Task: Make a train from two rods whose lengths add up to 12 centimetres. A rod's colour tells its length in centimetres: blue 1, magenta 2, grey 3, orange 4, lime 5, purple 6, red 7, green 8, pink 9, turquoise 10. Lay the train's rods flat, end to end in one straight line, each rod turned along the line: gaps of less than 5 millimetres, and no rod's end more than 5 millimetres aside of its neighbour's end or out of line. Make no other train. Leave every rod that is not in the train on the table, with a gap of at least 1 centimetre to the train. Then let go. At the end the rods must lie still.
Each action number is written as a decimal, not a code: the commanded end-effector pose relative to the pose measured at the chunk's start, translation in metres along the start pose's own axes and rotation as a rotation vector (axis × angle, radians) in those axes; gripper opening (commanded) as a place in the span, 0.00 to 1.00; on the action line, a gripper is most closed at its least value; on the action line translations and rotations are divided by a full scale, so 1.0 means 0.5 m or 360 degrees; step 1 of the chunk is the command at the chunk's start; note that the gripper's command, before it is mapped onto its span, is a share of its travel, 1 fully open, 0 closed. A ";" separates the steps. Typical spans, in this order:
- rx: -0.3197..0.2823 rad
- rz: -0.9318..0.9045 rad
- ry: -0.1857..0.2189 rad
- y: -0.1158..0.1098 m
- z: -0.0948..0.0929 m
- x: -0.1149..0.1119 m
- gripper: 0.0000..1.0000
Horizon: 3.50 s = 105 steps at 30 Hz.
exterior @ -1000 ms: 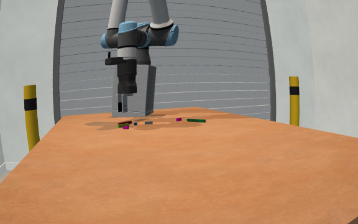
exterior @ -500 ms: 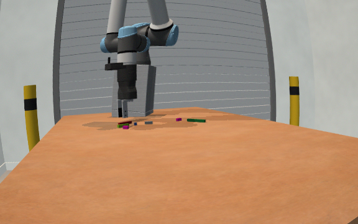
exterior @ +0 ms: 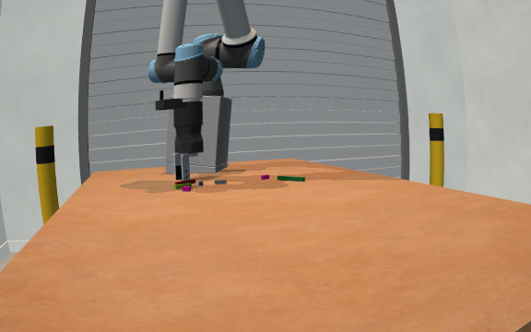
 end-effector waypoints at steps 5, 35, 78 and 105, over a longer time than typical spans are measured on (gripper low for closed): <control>0.0002 0.0000 0.0001 0.001 -0.004 0.000 0.54; 0.0002 0.0000 0.0001 0.001 -0.004 0.000 0.54; 0.0002 0.0000 0.0001 0.001 -0.038 0.000 0.54; 0.0002 0.0000 0.0001 0.001 -0.038 0.000 0.54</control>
Point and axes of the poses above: the point where the finger pads meet when closed, its own z axis back along the fingers, its own x axis across the jaws, y = z × x, the point moved 7 cm from there along z, back along the fingers, and after that the axes turned 2 degrees about z, right-handed, at the moved point
